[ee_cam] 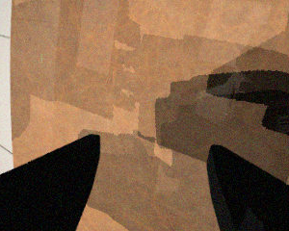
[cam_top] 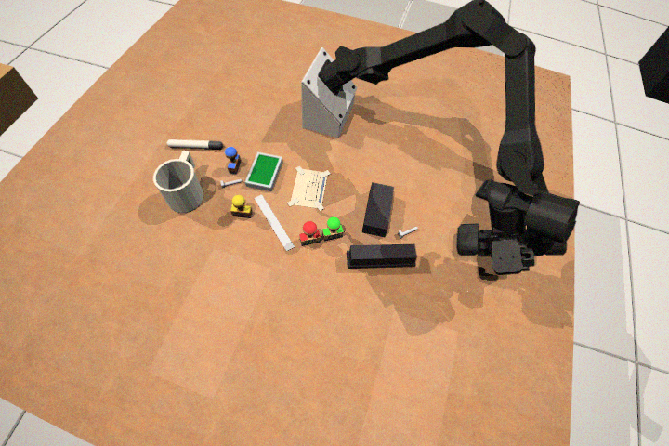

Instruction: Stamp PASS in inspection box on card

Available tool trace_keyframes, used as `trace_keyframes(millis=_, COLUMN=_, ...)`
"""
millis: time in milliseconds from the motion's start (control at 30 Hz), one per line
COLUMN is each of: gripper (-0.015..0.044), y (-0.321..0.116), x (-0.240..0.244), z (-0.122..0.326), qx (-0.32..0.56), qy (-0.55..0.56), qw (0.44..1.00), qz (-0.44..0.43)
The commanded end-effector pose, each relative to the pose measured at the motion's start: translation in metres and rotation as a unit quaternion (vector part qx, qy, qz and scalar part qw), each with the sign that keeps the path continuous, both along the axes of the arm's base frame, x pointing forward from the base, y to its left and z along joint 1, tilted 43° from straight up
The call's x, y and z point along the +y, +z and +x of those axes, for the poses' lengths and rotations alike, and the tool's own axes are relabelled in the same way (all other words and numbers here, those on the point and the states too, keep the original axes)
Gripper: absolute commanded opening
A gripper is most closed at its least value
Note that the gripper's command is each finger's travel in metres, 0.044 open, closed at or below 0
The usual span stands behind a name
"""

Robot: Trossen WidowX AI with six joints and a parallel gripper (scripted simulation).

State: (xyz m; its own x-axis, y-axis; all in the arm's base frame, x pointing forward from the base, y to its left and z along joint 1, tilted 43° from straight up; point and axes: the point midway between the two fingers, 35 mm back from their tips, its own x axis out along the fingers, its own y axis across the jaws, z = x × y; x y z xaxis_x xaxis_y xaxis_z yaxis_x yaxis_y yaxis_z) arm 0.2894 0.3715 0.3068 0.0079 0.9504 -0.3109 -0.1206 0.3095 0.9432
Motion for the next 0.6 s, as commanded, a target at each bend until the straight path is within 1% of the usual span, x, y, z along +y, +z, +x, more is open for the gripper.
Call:
trace_keyframes(millis=0, gripper=0.0218, y=-0.044, x=-0.035, z=0.034, qx=0.016, qy=-0.036, qw=0.998, qz=-0.056)
trace_keyframes(millis=133, gripper=0.0218, y=-0.085, x=-0.084, z=0.063, qx=0.039, qy=-0.071, qw=0.99, qz=-0.111)
trace_keyframes(millis=300, gripper=0.0218, y=-0.133, x=-0.154, z=0.084, qx=0.082, qy=-0.104, qw=0.976, qz=-0.173)
trace_keyframes(millis=433, gripper=0.0218, y=-0.168, x=-0.215, z=0.084, qx=0.131, qy=-0.122, qw=0.961, qz=-0.213)
trace_keyframes(millis=567, gripper=0.0218, y=-0.195, x=-0.272, z=0.071, qx=0.186, qy=-0.129, qw=0.945, qz=-0.235)
